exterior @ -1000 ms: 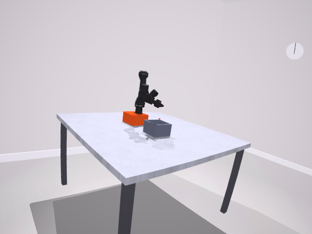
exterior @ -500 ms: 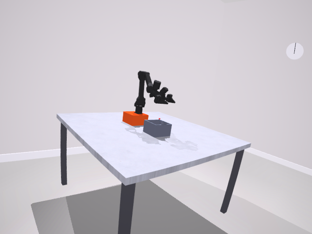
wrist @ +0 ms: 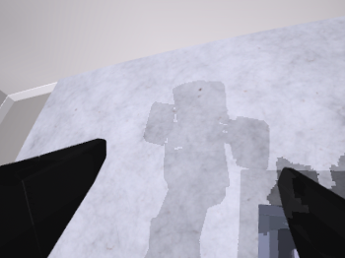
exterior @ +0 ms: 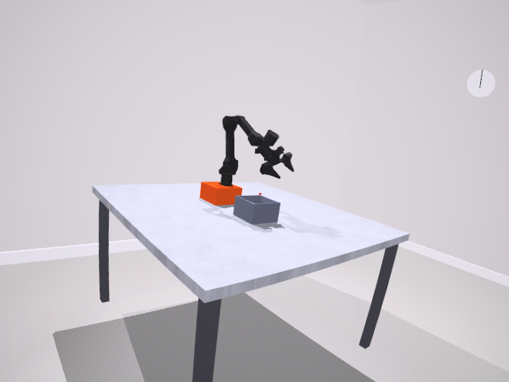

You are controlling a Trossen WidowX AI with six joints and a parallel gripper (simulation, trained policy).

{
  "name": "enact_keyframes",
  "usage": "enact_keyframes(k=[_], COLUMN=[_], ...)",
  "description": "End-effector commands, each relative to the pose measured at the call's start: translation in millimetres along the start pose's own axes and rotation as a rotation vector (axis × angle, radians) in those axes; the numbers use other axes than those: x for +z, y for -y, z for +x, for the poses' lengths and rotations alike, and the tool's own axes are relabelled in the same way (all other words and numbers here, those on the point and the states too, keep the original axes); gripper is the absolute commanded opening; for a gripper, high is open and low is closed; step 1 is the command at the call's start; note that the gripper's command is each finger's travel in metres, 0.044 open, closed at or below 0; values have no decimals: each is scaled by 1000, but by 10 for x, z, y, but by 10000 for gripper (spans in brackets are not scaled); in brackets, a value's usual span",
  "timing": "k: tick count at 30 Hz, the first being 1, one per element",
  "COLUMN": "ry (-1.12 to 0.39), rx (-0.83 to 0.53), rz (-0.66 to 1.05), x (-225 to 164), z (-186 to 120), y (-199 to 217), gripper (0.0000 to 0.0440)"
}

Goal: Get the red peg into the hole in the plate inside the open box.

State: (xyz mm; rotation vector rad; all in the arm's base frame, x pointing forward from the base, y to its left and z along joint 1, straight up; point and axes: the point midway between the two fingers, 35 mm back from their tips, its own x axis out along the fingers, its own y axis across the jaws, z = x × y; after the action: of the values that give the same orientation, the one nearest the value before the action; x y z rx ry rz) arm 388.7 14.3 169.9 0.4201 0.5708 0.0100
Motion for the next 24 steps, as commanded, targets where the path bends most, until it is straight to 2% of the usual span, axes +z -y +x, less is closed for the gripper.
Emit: enact_keyframes(k=[1, 12, 24], ry=[-79, -323, -537], rx=[-42, -226, -526], rz=[84, 278, 398], x=[-188, -874, -1611], z=[-37, -274, -744], y=[-116, -311, -302], gripper=[440, 440, 440])
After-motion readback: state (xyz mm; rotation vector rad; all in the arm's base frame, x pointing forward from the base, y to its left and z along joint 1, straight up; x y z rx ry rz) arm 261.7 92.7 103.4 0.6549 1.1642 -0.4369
